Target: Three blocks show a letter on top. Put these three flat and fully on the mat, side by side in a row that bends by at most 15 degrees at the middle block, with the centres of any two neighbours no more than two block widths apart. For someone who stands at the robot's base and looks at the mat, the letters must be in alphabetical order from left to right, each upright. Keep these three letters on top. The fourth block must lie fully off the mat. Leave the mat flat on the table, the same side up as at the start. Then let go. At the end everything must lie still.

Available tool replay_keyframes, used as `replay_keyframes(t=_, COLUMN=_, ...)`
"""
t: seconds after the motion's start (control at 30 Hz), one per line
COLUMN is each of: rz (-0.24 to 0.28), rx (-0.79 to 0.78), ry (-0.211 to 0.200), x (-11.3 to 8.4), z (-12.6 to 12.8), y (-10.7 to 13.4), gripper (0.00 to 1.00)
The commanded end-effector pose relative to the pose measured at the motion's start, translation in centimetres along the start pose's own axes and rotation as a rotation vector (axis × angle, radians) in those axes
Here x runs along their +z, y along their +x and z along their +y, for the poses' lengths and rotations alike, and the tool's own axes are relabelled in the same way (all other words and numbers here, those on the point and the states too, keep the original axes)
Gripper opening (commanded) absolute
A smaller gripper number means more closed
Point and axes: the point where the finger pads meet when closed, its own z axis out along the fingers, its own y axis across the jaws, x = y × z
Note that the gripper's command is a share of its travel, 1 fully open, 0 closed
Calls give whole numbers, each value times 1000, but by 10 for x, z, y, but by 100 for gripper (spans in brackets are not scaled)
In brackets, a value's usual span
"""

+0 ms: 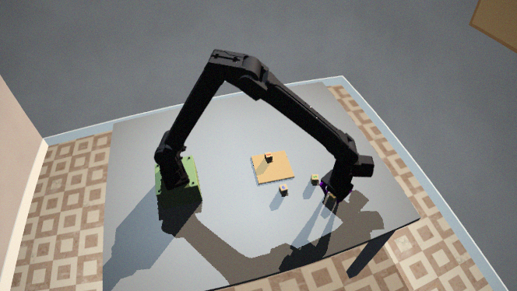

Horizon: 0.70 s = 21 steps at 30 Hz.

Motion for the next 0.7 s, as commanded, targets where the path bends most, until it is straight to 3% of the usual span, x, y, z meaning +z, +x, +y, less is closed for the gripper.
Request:
replay_keyframes(t=0.0, rz=-38, rx=3, ry=39, x=-21, z=-5, y=-12, gripper=58)
replay_keyframes(t=0.2, rz=-38, rx=3, ry=39, x=-21, z=-5, y=-12, gripper=58)
replay_keyframes(t=0.23, rz=-38, rx=3, ry=39, x=-21, z=-5, y=-12, gripper=39)
replay_keyframes(t=0.67, rz=-38, rx=2, ry=39, x=-21, z=-5, y=-12, gripper=39)
